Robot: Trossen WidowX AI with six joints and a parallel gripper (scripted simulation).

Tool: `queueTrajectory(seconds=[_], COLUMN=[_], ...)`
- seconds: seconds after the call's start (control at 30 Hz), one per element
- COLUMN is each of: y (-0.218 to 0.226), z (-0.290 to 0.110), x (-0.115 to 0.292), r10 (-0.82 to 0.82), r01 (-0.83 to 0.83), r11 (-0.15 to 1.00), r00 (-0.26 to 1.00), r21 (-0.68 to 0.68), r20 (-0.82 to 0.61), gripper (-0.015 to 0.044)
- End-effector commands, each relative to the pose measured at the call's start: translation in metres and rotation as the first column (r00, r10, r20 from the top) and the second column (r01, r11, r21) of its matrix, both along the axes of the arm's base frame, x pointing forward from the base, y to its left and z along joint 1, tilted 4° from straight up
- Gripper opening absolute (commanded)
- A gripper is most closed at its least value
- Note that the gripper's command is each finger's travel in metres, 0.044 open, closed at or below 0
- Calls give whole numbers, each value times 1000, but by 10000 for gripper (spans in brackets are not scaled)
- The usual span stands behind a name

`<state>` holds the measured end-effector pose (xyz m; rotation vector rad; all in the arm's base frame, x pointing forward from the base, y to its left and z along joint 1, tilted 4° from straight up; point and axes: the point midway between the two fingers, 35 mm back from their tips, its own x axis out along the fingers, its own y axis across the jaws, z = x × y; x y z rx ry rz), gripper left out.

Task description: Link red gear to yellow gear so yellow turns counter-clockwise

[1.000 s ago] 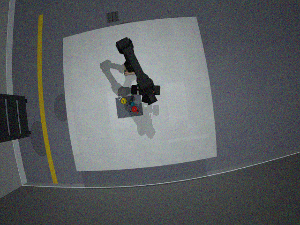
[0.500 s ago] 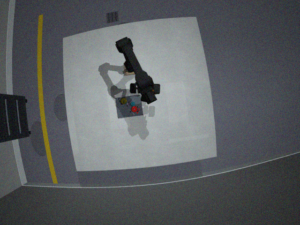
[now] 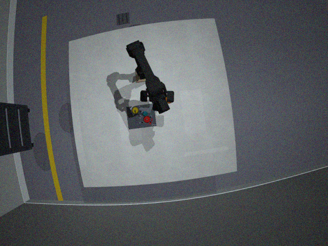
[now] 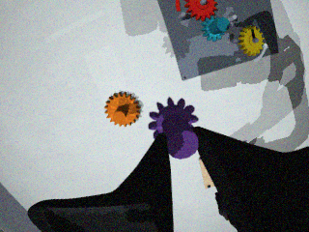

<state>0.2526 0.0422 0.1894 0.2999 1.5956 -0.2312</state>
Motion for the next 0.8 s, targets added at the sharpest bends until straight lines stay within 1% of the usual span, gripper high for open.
queueTrajectory(seconds=[0.0,0.77], y=[-7,-54], z=[-3,-33], x=[4,19], r10=[2,2], r01=[-2,-2], r11=[1000,1000], r00=[1000,1000], r21=[0,-6], r20=[6,8], gripper=[0,0])
